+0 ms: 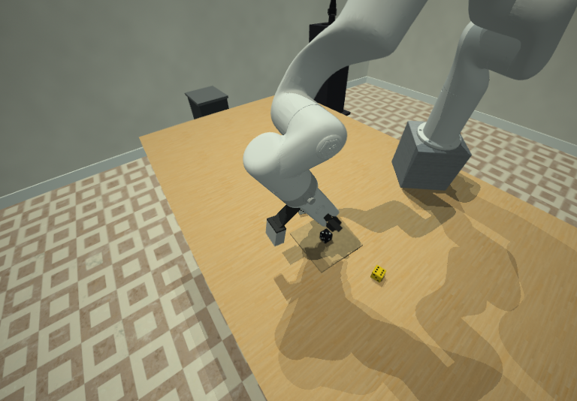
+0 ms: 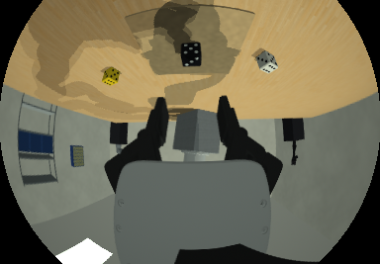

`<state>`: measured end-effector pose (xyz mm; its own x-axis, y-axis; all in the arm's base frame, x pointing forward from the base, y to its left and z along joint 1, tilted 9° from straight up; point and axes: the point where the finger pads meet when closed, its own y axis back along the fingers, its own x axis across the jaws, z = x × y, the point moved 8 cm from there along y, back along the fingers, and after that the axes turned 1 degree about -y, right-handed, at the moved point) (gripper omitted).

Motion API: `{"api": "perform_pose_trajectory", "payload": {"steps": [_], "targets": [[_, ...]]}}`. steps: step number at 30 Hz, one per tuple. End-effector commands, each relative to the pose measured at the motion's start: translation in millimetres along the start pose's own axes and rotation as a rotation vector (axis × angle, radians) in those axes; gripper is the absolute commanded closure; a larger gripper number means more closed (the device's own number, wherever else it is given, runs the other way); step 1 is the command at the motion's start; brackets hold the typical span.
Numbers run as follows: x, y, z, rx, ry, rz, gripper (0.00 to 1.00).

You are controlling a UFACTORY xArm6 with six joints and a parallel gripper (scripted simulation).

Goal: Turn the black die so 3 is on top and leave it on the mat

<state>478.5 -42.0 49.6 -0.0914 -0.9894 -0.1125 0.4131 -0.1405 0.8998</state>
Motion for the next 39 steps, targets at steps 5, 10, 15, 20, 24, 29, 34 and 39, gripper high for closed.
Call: {"api": "perform_pose_trajectory", "payload": {"steps": [5,10,15,20,24,29,34,39], "targets": [[-1,0,5,0.075,0.003,-0.004,0.37],[-1,-1,16,0.208,0.003,-0.007,0.37],[0,-2,26,0.280,0.001,-0.004,0.37],[0,-2,27,0.280,0.001,-0.005,0.37],[-1,-4,29,0.313,0.005,-0.013,0.37],[-4,-8,37,0.431,0.010,-0.026,0.37],[0,-12,48,0.531,0.002,-0.012,0.37],[1,-13,52,0.542,0.001,-0.009,0.37]]}}
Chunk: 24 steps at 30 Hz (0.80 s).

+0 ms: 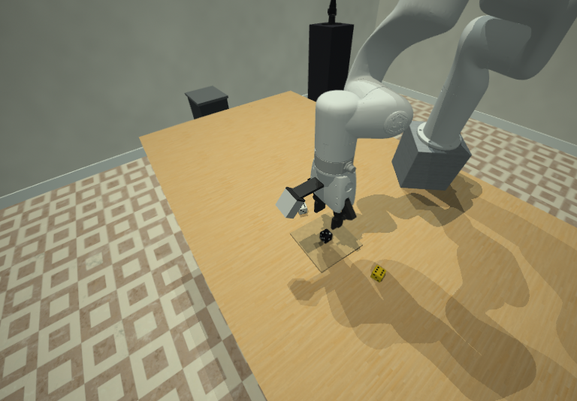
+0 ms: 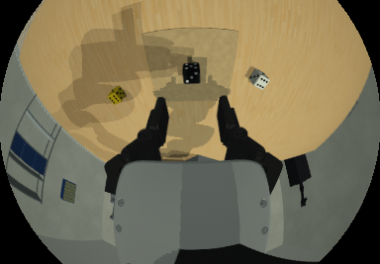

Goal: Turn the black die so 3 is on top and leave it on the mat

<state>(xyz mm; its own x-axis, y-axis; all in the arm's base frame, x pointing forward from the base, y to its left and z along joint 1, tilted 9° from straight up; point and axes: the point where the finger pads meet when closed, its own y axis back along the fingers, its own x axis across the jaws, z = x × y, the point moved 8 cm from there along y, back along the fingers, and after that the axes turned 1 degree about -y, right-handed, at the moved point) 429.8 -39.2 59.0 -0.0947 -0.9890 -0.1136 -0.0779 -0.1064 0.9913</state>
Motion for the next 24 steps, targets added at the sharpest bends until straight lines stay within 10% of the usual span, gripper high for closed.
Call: {"api": "perform_pose_trajectory", "payload": {"steps": [1,2,24], "targets": [[0.2,0.9,3.8,0.036,0.002,-0.008,0.37],[0.2,0.9,3.8,0.036,0.002,-0.008,0.00],[0.2,5.8,3.9,0.036,0.002,-0.008,0.00]]}}
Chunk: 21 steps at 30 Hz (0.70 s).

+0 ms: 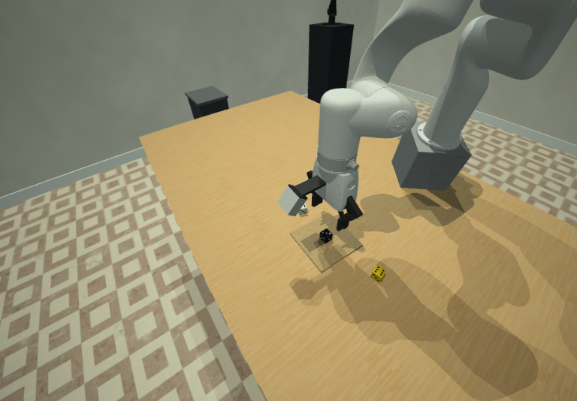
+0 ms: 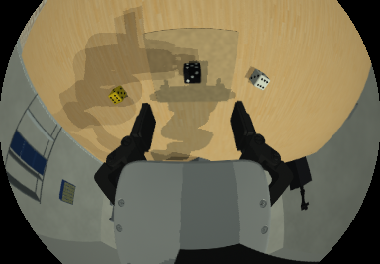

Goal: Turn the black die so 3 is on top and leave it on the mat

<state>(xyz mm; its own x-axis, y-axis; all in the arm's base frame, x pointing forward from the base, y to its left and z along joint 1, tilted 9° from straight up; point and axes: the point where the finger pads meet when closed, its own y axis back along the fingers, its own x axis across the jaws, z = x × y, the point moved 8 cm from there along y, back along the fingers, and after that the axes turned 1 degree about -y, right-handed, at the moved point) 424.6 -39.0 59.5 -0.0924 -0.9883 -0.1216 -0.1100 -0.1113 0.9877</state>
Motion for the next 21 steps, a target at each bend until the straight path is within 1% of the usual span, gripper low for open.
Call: {"api": "perform_pose_trajectory", "payload": {"steps": [1,5,7,16,21], "targets": [[0,7,-1,0.004,0.000,0.000,0.00],[0,23,-1,0.004,0.000,0.000,0.00],[0,23,-1,0.004,0.000,0.000,0.00],[0,71,-1,0.004,0.000,0.000,0.00],[0,88,-1,0.004,0.000,0.000,0.00]]}}
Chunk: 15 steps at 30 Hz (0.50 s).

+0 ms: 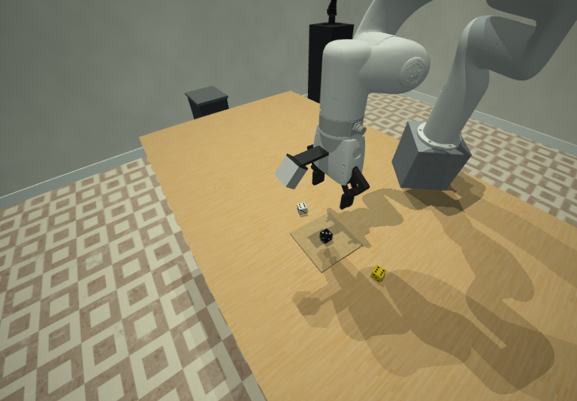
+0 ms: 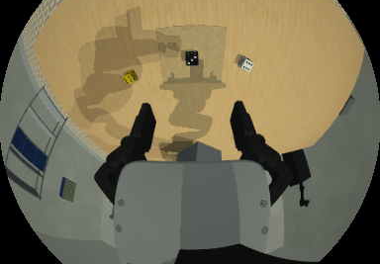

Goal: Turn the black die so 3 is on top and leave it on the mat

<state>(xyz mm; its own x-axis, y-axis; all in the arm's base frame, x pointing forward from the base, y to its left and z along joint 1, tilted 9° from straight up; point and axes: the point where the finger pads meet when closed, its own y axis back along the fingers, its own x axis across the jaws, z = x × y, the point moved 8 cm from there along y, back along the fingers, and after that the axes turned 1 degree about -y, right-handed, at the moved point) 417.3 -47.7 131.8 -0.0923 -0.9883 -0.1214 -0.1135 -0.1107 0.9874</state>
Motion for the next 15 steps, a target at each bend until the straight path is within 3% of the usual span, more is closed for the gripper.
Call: {"api": "perform_pose_trajectory", "payload": {"steps": [1,15], "targets": [[-0.5,16.3,-0.3,0.001,0.000,0.000,0.00],[-0.5,18.2,-0.3,0.001,0.000,0.000,0.00]]}}
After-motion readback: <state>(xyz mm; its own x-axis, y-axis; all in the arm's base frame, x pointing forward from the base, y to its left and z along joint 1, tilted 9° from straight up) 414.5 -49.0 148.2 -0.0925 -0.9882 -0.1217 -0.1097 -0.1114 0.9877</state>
